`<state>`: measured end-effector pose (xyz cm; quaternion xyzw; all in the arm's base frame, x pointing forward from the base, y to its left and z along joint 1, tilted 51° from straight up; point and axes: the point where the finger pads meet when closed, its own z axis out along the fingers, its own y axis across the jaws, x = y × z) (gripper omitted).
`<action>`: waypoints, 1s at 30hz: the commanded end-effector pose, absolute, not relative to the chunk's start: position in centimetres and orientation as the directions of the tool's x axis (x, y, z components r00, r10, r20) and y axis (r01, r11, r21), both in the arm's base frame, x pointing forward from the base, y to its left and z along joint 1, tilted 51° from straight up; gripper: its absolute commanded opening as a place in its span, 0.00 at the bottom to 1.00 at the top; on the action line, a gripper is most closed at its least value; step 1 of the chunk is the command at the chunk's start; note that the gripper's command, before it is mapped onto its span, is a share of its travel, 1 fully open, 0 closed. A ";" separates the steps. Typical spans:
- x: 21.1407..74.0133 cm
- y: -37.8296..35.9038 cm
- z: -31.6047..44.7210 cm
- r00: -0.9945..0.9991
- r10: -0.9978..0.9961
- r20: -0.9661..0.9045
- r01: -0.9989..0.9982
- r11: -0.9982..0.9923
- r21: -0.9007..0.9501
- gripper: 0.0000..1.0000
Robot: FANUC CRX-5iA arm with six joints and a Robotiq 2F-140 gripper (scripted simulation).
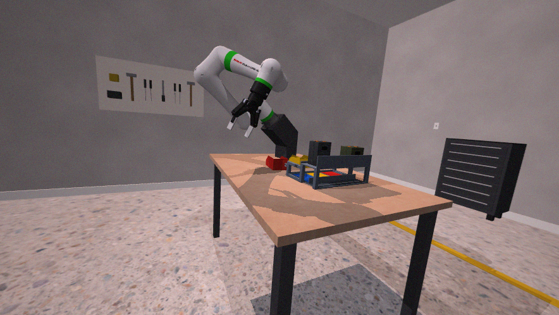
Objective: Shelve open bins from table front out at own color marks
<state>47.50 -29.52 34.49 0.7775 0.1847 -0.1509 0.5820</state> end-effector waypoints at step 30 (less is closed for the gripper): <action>47.4 -14.7 26.1 0.995 0.005 -0.096 0.044 -0.913 0.406 1.00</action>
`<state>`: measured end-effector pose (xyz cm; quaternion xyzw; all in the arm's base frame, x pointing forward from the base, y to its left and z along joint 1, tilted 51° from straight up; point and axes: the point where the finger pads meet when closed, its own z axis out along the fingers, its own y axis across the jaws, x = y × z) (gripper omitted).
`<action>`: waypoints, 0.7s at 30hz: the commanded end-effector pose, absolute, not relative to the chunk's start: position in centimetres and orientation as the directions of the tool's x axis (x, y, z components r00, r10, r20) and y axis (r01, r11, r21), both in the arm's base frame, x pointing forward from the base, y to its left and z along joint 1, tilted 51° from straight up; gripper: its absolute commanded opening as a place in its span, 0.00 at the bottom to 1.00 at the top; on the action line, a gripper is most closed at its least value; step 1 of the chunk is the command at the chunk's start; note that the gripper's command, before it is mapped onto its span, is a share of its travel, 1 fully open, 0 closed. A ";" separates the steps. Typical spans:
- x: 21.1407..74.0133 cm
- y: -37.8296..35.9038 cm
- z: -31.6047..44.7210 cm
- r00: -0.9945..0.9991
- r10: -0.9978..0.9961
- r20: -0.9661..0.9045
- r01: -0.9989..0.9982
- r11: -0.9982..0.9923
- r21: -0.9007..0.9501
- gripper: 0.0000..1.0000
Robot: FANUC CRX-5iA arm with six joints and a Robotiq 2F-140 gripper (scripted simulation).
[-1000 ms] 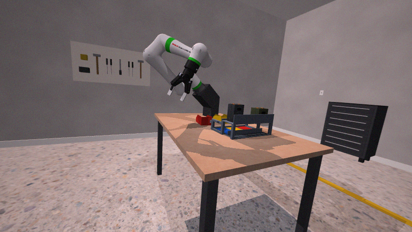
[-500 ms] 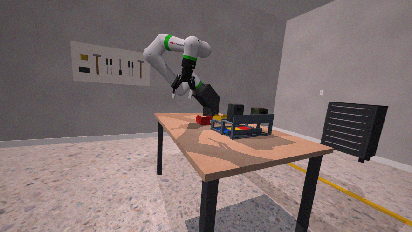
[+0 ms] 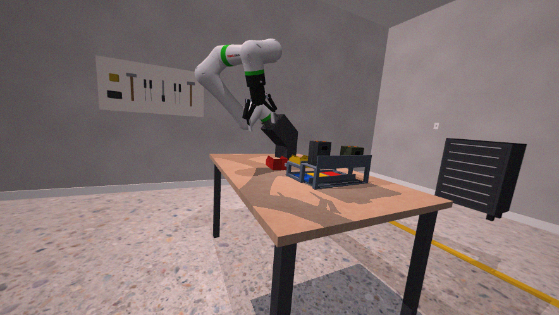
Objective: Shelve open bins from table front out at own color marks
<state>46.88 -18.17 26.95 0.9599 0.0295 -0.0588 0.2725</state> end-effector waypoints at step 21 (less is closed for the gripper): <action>49.3 -4.6 26.3 1.000 -0.004 -0.025 -0.001 -0.992 0.124 1.00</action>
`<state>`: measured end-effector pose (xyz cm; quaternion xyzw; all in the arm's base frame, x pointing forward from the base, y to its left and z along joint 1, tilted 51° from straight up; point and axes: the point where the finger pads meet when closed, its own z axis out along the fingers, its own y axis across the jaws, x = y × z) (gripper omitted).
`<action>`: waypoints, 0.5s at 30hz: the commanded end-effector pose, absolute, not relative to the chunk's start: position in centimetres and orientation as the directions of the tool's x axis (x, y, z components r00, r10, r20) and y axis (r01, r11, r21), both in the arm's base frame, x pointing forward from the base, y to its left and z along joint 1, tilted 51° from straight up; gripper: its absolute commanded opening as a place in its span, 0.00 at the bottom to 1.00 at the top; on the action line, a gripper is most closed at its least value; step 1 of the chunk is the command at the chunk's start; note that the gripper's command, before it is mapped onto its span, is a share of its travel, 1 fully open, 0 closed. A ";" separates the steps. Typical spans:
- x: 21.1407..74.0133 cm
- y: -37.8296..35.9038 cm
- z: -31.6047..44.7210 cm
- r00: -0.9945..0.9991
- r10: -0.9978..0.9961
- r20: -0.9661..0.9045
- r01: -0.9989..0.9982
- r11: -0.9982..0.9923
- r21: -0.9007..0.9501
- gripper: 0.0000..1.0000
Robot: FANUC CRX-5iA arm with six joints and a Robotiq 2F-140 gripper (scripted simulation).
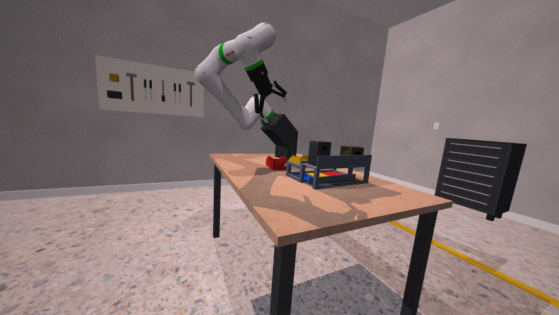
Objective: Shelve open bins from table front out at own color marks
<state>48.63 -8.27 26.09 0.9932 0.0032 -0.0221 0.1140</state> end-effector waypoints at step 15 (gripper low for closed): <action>50.8 -1.1 23.4 0.989 -0.144 -0.027 -0.140 -0.983 0.117 1.00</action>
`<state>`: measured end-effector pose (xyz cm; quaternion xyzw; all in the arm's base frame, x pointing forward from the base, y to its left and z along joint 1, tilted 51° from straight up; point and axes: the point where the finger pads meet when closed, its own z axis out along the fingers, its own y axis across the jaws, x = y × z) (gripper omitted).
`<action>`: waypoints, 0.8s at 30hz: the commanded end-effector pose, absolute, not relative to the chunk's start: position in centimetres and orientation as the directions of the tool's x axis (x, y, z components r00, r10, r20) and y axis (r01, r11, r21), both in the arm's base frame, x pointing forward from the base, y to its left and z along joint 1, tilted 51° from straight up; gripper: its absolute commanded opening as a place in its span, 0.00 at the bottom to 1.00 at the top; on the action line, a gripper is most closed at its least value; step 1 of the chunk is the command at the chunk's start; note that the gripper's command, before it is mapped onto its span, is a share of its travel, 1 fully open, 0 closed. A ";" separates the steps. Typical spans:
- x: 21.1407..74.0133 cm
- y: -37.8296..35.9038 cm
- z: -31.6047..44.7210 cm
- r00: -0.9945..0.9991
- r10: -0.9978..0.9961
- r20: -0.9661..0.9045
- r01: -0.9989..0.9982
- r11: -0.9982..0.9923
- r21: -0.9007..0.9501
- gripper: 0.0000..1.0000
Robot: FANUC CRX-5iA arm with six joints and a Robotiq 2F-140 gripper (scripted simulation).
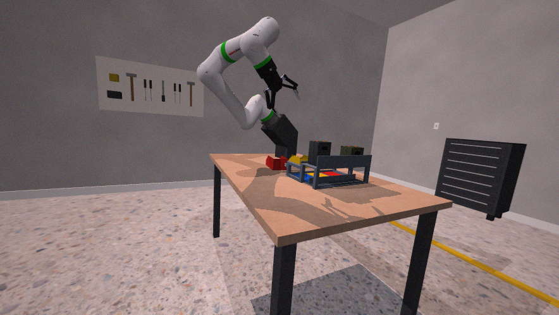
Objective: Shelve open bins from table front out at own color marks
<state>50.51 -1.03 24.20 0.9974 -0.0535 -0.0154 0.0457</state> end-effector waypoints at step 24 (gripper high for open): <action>51.7 -2.1 19.6 0.960 -0.281 -0.008 -0.270 -0.930 0.250 1.00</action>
